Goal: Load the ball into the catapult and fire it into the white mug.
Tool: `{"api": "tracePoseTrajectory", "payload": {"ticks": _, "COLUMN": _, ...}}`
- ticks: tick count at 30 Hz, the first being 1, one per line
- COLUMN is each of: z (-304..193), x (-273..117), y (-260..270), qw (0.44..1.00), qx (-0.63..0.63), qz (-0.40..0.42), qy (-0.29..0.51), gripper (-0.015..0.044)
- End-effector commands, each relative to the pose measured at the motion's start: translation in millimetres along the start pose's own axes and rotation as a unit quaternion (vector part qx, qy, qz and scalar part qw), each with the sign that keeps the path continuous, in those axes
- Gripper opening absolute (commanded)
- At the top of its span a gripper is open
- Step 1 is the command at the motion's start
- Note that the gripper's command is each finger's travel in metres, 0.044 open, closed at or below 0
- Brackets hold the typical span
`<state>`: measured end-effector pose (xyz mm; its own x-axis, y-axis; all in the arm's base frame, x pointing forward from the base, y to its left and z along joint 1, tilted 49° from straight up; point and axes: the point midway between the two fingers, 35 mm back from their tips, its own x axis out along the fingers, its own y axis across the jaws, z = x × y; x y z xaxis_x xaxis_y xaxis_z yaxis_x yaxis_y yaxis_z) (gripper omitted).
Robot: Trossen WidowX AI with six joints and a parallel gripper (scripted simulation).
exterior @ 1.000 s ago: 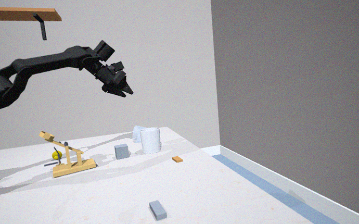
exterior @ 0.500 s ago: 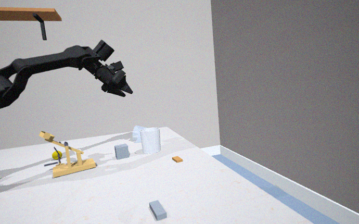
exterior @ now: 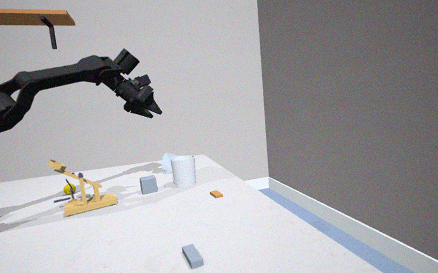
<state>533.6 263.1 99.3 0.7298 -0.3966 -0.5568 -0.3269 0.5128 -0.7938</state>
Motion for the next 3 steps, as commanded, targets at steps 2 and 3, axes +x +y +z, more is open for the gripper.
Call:
{"api": "tracePoseTrajectory", "payload": {"ticks": 2, "z": 0.1, "x": 0.0, "y": 0.0, "qw": 1.0, "qx": 0.0, "qz": 0.0, "qy": 0.0, "gripper": 0.044}}
{"api": "tracePoseTrajectory", "payload": {"ticks": 3, "z": 0.1, "x": 0.0, "y": 0.0, "qw": 1.0, "qx": 0.0, "qz": 0.0, "qy": 0.0, "gripper": 0.044}}
